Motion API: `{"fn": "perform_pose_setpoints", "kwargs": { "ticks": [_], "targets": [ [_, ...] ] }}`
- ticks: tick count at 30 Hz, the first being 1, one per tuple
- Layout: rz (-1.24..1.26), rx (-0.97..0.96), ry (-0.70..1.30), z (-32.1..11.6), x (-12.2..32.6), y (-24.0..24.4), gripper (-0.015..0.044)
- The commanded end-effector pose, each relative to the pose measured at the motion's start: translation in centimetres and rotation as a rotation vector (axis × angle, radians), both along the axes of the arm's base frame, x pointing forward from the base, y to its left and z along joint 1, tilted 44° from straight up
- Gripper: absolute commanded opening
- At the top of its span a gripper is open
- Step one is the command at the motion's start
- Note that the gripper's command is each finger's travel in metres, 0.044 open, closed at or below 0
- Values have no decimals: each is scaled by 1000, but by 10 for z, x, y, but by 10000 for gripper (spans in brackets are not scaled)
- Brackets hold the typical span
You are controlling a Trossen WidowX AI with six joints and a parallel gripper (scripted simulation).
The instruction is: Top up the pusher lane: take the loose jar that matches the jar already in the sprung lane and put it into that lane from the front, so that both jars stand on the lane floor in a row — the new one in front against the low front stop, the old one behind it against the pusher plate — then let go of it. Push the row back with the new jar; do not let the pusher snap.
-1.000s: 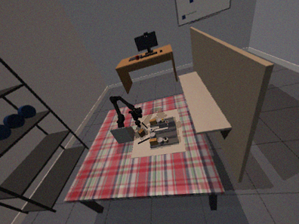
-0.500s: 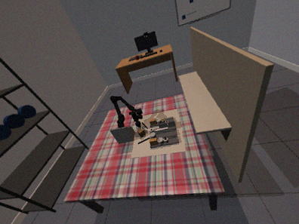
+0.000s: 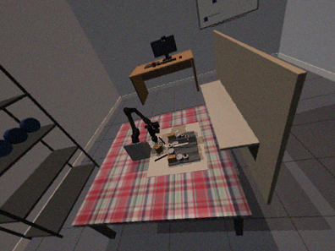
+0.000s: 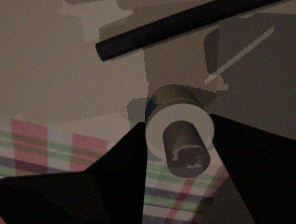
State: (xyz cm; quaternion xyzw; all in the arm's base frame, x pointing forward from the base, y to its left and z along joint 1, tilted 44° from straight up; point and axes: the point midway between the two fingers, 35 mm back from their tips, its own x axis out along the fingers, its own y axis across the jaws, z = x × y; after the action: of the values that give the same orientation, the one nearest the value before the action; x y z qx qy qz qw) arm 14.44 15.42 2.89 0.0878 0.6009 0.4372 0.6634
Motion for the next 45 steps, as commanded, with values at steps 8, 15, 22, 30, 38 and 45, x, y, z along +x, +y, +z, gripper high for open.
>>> {"fn": "perform_pose_setpoints", "kwargs": {
  "ticks": [8,15,22,30,38,45],
  "targets": [
    [-1,-21,-9,24,13,-26,0],
    [-1,-21,-7,47,17,-47,0],
    [0,-8,-5,73,16,-66,0],
    [-23,-10,16,69,31,-71,0],
    [-65,-17,53,55,57,-78,0],
    [-101,-23,85,38,79,-85,0]
  ]
}}
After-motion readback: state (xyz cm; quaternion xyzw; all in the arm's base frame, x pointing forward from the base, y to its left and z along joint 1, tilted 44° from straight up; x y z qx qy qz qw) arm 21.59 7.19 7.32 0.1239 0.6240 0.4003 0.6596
